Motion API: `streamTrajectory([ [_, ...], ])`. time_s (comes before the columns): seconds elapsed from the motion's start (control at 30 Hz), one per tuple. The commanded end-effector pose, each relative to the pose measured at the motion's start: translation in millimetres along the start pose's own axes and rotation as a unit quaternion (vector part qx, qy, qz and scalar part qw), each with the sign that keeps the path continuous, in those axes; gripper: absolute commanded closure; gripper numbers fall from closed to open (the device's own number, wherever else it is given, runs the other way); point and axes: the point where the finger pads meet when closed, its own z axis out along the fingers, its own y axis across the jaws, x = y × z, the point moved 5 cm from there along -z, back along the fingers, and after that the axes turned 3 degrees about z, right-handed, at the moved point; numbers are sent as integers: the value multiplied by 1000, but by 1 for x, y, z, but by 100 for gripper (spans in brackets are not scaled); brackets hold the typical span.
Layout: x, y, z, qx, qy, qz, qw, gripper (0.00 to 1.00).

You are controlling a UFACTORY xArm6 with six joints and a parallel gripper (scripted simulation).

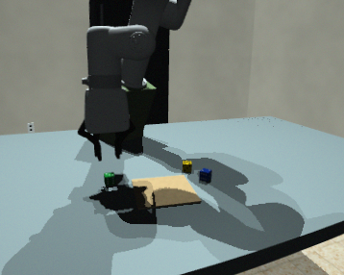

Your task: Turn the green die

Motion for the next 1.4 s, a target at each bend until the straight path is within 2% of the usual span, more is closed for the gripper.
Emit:
streamTrajectory([
  [0.0, -1, 0, 3, 1, -1, 0, 1000, 58],
  [0.67, -2, 0, 29, 1, -1, 0, 1000, 58],
  [1.37, -2, 0, 36, 1, -1, 0, 1000, 58],
])
